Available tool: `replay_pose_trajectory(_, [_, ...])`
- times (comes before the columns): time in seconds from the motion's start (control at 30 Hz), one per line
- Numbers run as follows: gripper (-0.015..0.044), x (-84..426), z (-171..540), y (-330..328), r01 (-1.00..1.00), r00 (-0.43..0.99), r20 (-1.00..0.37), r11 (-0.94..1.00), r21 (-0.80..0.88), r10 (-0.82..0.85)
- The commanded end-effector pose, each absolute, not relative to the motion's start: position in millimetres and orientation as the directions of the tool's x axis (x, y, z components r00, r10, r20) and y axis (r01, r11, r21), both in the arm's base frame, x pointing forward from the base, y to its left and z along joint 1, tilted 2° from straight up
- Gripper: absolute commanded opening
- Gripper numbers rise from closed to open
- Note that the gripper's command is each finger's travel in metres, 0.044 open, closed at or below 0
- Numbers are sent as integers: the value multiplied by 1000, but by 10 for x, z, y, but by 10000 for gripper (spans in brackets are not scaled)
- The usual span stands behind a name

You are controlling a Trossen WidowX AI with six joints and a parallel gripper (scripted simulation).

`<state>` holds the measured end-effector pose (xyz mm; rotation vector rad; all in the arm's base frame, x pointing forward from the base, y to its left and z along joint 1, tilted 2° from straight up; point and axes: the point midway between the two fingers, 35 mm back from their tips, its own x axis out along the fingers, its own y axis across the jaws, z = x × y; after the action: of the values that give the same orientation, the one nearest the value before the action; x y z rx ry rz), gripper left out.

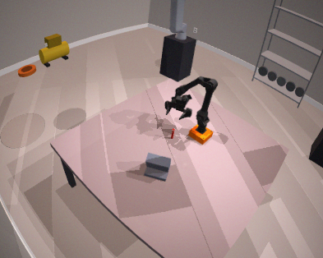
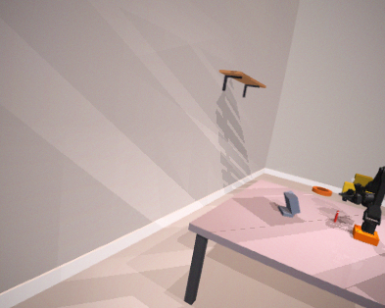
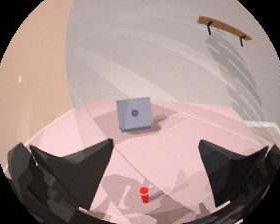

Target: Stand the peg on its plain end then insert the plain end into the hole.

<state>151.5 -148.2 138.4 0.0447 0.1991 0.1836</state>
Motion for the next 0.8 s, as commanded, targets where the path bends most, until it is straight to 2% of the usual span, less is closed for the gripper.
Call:
replay_pose_trajectory(0.0, [440, 1526, 1778, -1384, -173, 965, -191, 983, 57, 181])
replay_pose_trajectory(0.2, [440, 1534, 1839, -1331, -188, 959, -205, 980, 65, 197])
replay_pose_trajectory(0.47, [440, 1590, 1645, -1123, -327, 856, -362, 929, 172, 368])
replay_pose_trajectory(0.77, [440, 1587, 1419, -958, -405, 671, -553, 869, 284, 493])
